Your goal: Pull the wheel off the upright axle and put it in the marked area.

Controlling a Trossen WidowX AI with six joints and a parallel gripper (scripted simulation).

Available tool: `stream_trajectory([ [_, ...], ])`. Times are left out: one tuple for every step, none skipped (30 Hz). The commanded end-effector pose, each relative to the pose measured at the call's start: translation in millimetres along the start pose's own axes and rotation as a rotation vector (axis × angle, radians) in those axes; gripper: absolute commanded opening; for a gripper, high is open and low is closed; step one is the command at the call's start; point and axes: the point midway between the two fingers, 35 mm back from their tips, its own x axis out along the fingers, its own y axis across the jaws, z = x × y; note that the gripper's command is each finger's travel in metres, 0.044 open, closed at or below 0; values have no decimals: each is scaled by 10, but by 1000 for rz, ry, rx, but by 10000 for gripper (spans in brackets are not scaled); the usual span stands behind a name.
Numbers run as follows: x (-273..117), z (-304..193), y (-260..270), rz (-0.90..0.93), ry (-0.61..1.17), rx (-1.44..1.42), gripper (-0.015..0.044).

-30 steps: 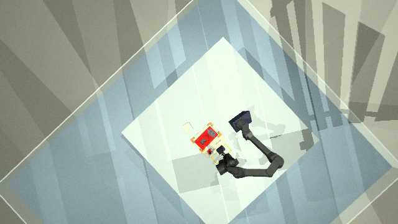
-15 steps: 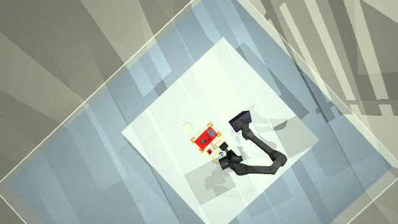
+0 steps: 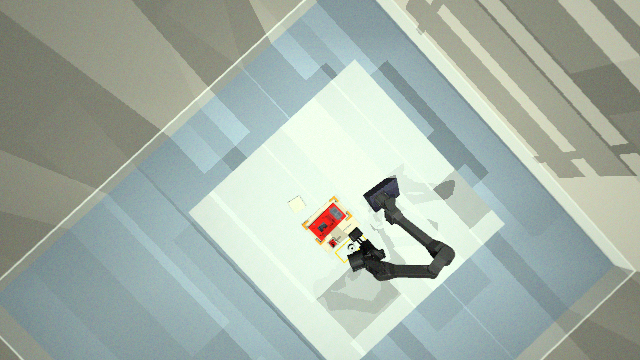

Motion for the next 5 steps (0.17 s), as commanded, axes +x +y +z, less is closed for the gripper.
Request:
stream_trajectory([
  [6, -16, -5, -2, 5, -1, 440],
  [6, -16, -5, -2, 5, -1, 440],
  [6, -16, -5, -2, 5, -1, 440],
  [6, -16, -5, -2, 5, -1, 440],
  [6, -16, -5, -2, 5, -1, 440],
])
